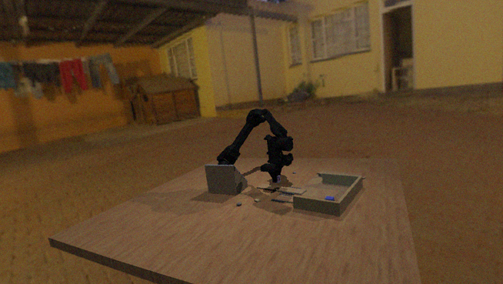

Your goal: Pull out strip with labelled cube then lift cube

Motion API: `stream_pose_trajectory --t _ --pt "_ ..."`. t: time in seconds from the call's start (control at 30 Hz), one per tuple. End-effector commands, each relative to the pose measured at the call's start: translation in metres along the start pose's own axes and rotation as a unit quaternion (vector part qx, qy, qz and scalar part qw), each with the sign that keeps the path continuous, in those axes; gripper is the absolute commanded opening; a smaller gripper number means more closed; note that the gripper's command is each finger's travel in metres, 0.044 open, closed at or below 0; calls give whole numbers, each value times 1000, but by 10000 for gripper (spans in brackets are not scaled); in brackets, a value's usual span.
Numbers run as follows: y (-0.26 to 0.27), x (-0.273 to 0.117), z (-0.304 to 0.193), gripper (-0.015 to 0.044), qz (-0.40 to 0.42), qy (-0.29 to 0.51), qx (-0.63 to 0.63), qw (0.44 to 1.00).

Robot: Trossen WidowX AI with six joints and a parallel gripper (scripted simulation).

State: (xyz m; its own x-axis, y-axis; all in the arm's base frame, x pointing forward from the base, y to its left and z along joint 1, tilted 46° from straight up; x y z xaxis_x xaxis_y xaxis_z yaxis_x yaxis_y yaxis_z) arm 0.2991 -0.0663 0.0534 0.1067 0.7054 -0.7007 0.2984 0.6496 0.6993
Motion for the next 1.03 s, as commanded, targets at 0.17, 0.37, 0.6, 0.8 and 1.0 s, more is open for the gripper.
stream_pose_trajectory --t 0.17,0.37,0.6,0.8,1.0 --pt "-1 -36 -4 0 -2 -3 -2 1000" --pt "-1 -37 -4 0 -2 -3 -2 1000" --pt "-1 -37 -4 0 -2 -3 -2 1000" --pt "-1 -37 -4 0 -2 -3 -2 1000" --pt "-1 -37 -4 0 -2 -3 -2 1000"
Point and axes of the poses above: the point midway between the two fingers, 35 mm back from their tips, its own x axis out along the fingers, its own y axis across the jaws, z = x × y, the point moved 5 cm from there along -x, back along the fingers, and after that the axes turned 6 degrees about x, right-handed, at the moved point
